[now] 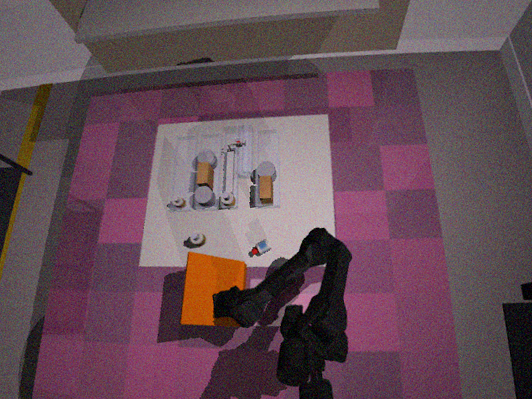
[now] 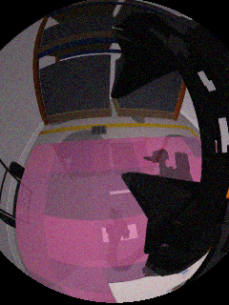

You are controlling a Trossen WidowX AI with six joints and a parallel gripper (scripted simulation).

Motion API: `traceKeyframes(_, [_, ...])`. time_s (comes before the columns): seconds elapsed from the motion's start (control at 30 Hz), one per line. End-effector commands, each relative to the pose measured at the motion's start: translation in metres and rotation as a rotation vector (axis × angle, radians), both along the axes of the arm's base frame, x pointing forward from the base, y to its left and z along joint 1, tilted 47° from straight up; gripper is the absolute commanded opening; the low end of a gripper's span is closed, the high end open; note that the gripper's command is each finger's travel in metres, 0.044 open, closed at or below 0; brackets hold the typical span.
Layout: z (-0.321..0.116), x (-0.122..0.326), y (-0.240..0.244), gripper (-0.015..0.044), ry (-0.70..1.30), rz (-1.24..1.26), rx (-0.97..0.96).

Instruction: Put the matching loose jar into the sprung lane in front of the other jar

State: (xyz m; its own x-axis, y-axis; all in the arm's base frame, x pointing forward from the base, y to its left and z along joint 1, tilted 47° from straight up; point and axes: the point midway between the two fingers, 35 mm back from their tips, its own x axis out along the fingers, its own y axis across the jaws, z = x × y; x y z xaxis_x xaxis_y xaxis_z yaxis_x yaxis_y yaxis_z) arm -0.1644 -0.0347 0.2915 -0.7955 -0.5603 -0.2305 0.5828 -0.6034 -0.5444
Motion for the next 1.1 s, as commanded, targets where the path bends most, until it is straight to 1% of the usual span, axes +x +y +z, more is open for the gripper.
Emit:
traceKeyframes(0.0, [-0.001,-0.001,0.002,0.0426,-0.012,-0.011,-0.006])
traceKeyframes(0.03, [-0.004,-0.004,0.01,0.044,-0.047,-0.046,-0.025])
traceKeyframes(0.2, [-0.037,-0.018,0.083,0.044,-0.368,-0.392,-0.243])
traceKeyframes(0.3, [-0.06,-0.012,0.128,0.044,-0.544,-0.614,-0.404])
traceKeyframes(0.4, [-0.087,0.005,0.172,0.044,-0.716,-0.854,-0.596])
traceKeyframes(0.53, [-0.123,0.043,0.22,0.044,-0.911,-1.174,-0.871])
traceKeyframes(0.73, [-0.173,0.115,0.26,0.044,-1.104,-1.593,-1.252])
traceKeyframes(0.9, [-0.217,0.189,0.269,0.044,-1.22,-1.955,-1.606])
traceKeyframes(1.0, [-0.238,0.226,0.263,0.044,-1.267,-2.133,-1.791])
traceKeyframes(1.07, [-0.255,0.256,0.254,0.044,-1.304,-2.287,-1.951])
